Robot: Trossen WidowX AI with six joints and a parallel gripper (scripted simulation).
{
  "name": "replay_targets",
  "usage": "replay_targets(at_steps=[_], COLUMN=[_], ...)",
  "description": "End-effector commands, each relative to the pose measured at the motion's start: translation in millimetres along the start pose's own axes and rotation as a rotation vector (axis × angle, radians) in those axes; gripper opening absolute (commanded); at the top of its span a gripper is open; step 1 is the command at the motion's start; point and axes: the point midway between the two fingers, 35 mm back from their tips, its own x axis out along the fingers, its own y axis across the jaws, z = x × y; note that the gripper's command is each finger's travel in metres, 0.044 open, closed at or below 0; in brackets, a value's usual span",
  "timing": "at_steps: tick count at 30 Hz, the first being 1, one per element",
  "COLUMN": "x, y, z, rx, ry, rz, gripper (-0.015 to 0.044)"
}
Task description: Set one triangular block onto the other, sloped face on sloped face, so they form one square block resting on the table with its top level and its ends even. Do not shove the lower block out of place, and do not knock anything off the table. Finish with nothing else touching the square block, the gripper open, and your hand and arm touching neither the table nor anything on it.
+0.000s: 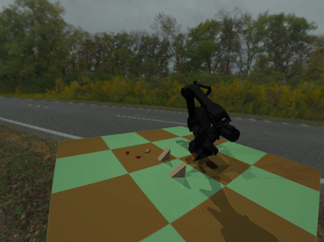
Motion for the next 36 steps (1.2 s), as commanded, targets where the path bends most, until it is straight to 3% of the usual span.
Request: replay_targets(at_steps=[1, 36], x=[12.6, 60.3], y=[-1.9, 6.0], z=[-17.9, -25.4], rx=[-0.111, -0.117], ry=[-0.021, 0.005], rz=[-0.032, -0.002], gripper=[0.044, 0.044])
